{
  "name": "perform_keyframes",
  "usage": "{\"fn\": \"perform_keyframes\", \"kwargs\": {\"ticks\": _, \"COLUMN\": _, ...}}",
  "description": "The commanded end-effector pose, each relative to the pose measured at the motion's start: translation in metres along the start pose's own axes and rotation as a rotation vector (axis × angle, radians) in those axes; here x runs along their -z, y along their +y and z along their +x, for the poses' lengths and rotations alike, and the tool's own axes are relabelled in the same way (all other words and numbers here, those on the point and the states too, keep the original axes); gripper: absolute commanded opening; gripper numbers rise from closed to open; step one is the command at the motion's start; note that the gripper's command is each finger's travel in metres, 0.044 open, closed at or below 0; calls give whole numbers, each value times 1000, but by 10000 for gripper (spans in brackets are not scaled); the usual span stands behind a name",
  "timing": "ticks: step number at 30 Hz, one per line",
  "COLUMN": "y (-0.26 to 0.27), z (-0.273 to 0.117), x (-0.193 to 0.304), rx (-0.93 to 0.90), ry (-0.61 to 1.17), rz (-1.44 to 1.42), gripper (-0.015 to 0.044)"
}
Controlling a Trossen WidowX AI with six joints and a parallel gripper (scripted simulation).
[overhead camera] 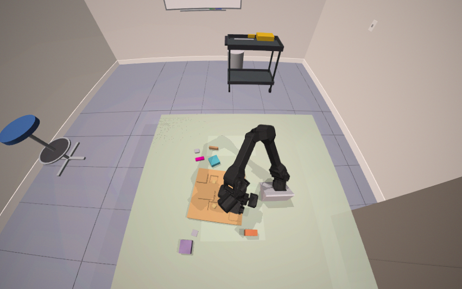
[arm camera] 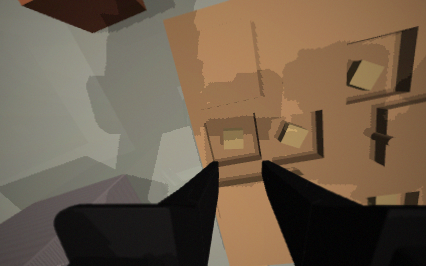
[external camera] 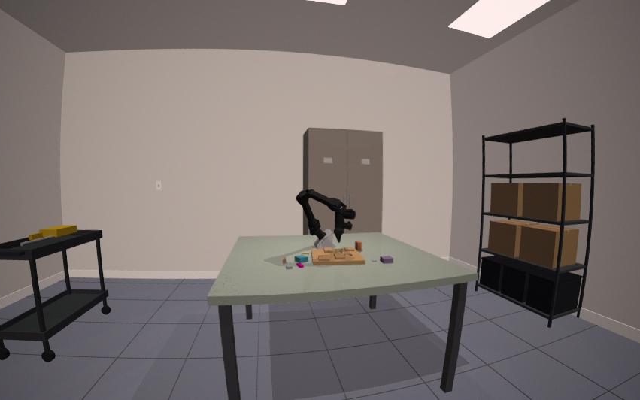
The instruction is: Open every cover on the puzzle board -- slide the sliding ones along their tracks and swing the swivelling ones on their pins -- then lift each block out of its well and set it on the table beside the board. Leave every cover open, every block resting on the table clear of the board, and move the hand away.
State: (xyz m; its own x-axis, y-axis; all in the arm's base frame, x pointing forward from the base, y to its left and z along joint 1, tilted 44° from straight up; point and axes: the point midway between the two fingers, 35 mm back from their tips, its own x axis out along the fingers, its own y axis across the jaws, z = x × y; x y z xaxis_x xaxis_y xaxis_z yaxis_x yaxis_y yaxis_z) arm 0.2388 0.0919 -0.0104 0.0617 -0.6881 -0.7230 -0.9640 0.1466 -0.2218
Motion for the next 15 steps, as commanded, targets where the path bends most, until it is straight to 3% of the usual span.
{"fn": "perform_keyframes", "kwargs": {"ticks": 1, "y": 0, "z": 8, "x": 1, "rx": -4, "ry": 3, "rz": -2, "gripper": 144}}
{"fn": "perform_keyframes", "kwargs": {"ticks": 15, "y": 0, "z": 30, "x": 2, "rx": -3, "ry": 5, "rz": -2, "gripper": 144}}
